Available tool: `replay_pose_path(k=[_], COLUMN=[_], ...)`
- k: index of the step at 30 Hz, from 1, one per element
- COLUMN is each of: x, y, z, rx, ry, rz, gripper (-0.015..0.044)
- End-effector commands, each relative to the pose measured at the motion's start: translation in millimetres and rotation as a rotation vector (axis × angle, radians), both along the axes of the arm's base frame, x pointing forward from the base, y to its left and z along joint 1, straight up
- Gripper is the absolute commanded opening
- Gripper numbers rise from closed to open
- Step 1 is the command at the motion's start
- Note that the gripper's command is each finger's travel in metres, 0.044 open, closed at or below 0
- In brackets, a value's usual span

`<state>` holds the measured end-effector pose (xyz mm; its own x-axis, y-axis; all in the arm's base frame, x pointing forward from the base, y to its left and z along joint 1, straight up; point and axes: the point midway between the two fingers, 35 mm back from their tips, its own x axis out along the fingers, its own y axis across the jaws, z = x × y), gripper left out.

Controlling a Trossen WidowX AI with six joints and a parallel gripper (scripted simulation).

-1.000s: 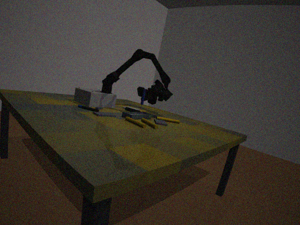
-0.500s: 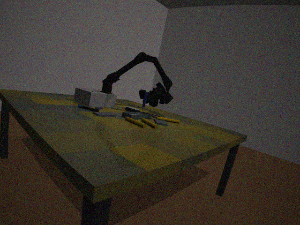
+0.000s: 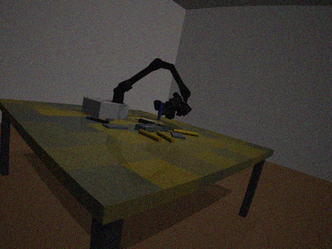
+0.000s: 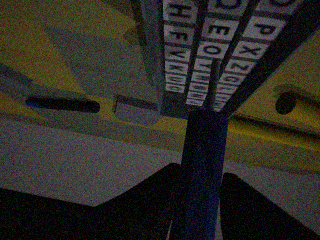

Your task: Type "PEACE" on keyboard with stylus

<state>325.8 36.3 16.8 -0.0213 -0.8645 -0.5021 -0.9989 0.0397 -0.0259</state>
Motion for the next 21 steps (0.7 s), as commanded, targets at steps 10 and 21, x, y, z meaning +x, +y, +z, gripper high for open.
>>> replay_pose_path(k=[10,21], x=[-0.9,-0.9], y=[-0.2,-0.2], z=[-6.2,-8.8], rx=[-0.002,-0.002], ry=[0.006,0.006], rz=[-0.003,-0.003], gripper=[0.0081,0.0081])
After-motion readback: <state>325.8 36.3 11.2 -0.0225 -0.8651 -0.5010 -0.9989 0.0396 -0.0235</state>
